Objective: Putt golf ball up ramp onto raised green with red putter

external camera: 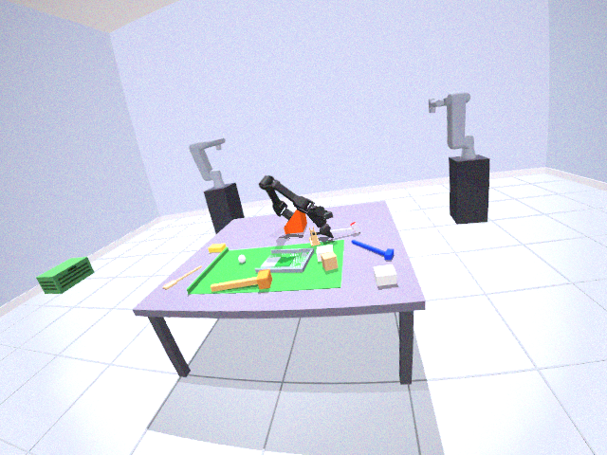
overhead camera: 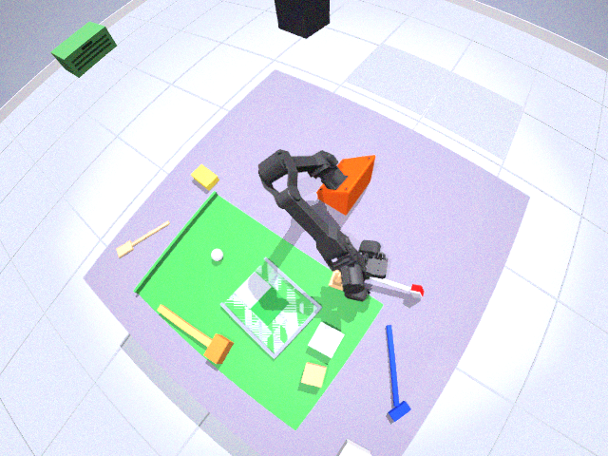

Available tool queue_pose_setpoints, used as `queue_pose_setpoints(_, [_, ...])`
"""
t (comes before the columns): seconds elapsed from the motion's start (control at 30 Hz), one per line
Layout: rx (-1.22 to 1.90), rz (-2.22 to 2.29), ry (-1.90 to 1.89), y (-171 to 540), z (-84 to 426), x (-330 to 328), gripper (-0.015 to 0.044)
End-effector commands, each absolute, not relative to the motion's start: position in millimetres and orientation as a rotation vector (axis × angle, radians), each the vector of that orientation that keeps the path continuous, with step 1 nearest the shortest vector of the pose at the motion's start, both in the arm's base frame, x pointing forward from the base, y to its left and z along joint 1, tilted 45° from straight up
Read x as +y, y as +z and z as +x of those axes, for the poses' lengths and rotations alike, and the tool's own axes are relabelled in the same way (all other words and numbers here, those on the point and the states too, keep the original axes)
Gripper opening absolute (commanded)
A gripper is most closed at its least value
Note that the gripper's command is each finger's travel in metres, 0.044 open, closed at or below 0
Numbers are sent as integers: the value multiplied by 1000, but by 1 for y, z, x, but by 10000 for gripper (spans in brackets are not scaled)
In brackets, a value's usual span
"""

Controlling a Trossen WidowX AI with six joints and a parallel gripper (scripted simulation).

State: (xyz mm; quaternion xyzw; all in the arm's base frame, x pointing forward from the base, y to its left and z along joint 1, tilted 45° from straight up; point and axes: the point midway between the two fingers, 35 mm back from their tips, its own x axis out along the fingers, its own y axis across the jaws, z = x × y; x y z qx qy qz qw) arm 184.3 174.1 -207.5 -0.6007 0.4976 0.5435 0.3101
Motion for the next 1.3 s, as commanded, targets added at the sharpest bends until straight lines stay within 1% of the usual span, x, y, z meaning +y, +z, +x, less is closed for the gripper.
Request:
queue_pose_setpoints(0.0, [1312, -1595, 1437, -214, 184, 172, 440])
queue_pose_setpoints(0.07, [1312, -1595, 1437, -214, 184, 172, 440])
queue_pose_setpoints(0.57, [1316, -1587, 1436, -211, 184, 173, 46])
queue_pose_setpoints(0.8, [1316, -1587, 1436, -210, 184, 174, 0])
queue_pose_setpoints(0.93, [1314, -1586, 1437, -197, 184, 189, 0])
queue_pose_setpoints(1.17, [1313, -1583, 1440, -150, 176, 234, 0])
queue_pose_setpoints(1.27, [1314, -1582, 1441, -138, 173, 243, 0])
